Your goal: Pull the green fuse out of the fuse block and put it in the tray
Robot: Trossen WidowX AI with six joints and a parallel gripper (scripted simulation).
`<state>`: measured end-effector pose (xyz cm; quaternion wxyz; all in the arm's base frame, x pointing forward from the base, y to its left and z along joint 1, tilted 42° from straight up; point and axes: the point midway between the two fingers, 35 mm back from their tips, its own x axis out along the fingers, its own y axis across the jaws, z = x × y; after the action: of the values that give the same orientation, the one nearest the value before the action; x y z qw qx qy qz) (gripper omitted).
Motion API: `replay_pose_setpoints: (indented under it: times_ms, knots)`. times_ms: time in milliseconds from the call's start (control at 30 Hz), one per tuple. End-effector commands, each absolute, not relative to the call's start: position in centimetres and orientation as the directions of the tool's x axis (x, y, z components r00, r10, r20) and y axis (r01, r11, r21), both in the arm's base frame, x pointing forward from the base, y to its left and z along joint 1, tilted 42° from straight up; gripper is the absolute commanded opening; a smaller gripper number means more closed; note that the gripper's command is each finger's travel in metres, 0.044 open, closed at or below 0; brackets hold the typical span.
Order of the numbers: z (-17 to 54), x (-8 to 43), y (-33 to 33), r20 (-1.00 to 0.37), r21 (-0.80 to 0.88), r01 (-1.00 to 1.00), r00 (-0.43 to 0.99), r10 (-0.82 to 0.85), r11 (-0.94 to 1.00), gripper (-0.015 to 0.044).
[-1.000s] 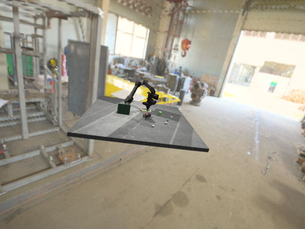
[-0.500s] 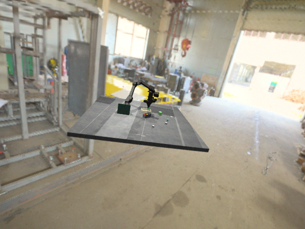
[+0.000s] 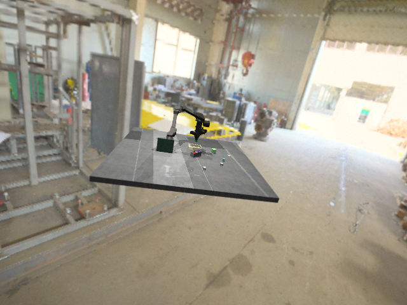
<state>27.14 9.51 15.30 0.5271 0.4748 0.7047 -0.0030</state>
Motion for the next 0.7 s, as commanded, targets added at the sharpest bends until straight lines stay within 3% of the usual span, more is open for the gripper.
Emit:
replay_pose_setpoints:
  times_ms: [0,667]
  knots:
    - [15.3,27.1,9.9,-0.742,0.499,0.676,0.01,0.67,0.543,0.0]
    - [13.0,27.1,12.0,-0.741,0.5,0.676,0.01,0.671,0.542,0.0]
